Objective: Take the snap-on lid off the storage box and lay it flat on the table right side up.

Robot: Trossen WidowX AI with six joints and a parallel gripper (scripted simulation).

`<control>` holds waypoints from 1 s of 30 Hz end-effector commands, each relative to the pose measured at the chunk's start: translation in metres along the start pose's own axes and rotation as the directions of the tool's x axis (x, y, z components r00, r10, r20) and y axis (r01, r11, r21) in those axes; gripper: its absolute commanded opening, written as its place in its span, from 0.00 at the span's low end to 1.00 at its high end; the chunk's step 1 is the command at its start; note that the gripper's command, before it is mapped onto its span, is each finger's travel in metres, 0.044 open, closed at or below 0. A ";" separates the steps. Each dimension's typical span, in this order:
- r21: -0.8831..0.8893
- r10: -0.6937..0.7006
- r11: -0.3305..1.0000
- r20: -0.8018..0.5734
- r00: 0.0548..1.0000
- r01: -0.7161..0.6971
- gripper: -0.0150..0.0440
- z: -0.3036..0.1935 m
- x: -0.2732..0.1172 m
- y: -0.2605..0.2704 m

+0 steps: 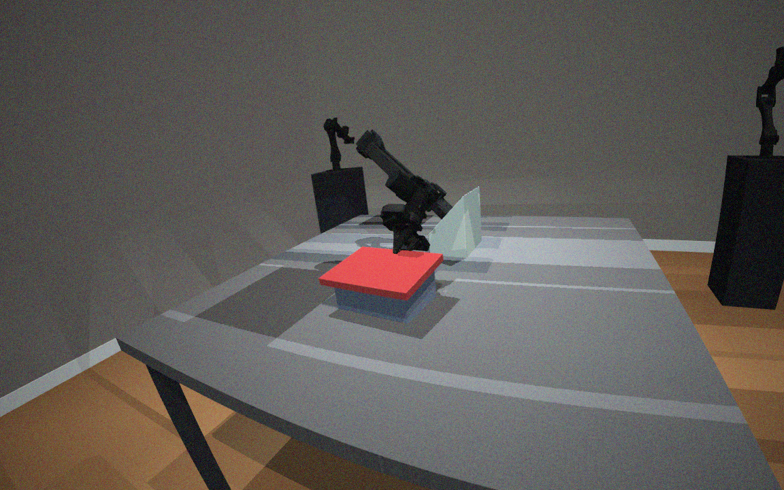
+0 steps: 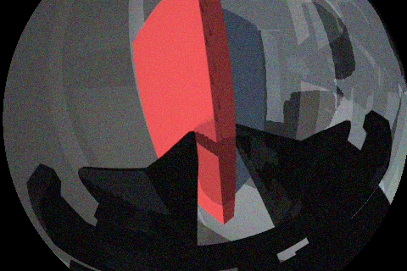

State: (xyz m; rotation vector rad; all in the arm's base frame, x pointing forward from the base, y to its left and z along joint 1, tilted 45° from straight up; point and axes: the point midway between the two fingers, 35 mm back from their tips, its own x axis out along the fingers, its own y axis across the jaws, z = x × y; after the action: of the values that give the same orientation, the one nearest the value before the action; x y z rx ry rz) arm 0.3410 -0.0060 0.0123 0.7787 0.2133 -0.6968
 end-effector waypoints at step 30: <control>-0.001 0.002 1.000 -0.003 1.000 -0.002 0.25 0.000 -0.015 0.024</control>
State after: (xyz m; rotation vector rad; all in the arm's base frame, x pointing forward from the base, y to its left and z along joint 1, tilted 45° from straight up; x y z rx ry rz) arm 0.3431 0.0085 0.0269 0.7754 0.2219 -0.6974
